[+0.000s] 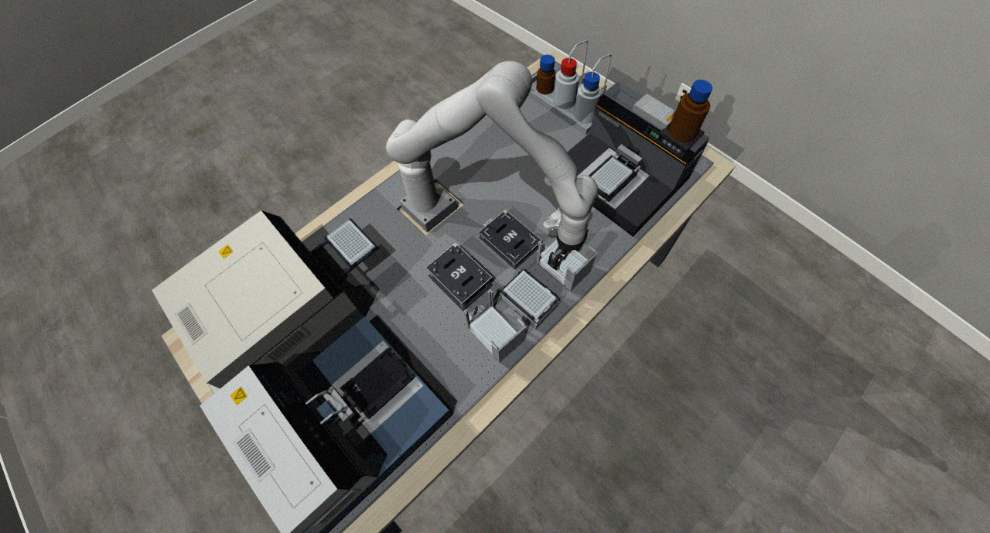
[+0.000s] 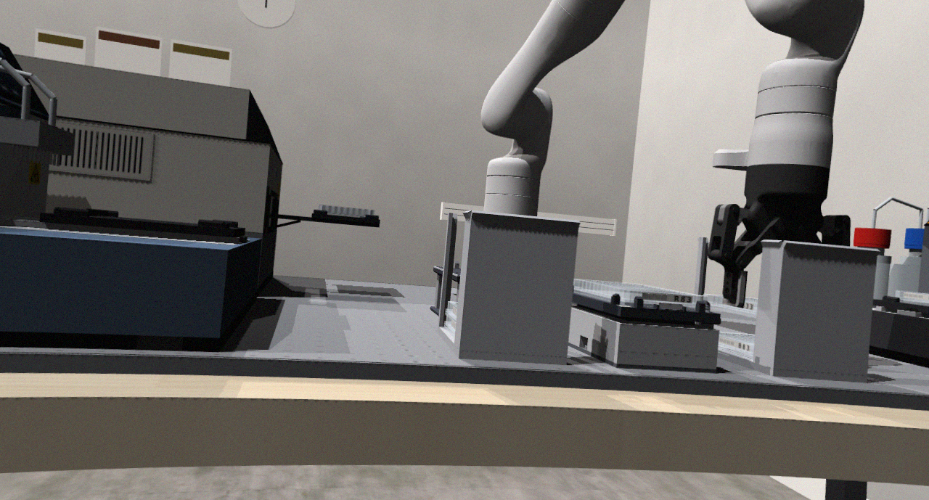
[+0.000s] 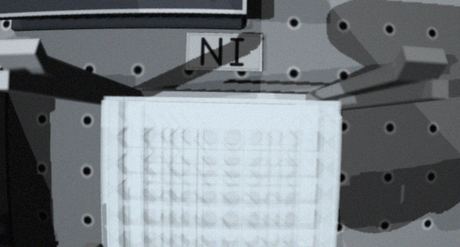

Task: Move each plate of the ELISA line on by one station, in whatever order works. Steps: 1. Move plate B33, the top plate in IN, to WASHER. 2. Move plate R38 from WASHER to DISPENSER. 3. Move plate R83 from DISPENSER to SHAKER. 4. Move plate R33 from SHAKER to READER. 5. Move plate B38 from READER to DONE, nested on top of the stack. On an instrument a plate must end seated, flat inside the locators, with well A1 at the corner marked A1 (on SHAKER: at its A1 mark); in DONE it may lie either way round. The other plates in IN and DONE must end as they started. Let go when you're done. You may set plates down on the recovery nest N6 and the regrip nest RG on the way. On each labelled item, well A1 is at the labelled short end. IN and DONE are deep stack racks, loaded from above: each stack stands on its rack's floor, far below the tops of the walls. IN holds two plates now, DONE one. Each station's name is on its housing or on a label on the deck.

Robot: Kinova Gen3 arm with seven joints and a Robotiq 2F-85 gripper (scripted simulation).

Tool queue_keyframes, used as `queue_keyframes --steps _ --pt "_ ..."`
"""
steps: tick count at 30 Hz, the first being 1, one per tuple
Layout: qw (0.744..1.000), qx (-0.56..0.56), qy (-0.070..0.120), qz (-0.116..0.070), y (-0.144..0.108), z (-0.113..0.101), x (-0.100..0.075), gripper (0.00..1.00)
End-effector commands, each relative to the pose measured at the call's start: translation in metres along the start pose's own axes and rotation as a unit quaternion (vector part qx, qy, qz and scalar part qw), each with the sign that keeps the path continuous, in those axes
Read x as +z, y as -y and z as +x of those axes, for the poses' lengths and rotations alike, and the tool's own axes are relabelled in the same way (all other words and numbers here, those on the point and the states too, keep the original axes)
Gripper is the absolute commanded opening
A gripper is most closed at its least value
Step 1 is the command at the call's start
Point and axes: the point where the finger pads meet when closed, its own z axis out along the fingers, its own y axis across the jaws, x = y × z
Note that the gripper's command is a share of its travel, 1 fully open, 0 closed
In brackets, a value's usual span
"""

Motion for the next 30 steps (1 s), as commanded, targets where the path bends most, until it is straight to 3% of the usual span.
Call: queue_keyframes --steps 1,30 --pt "1.000 0.000 0.001 0.000 0.000 -0.001 -0.003 0.94" --pt "1.000 0.000 0.001 0.000 0.000 -0.001 -0.021 0.94"
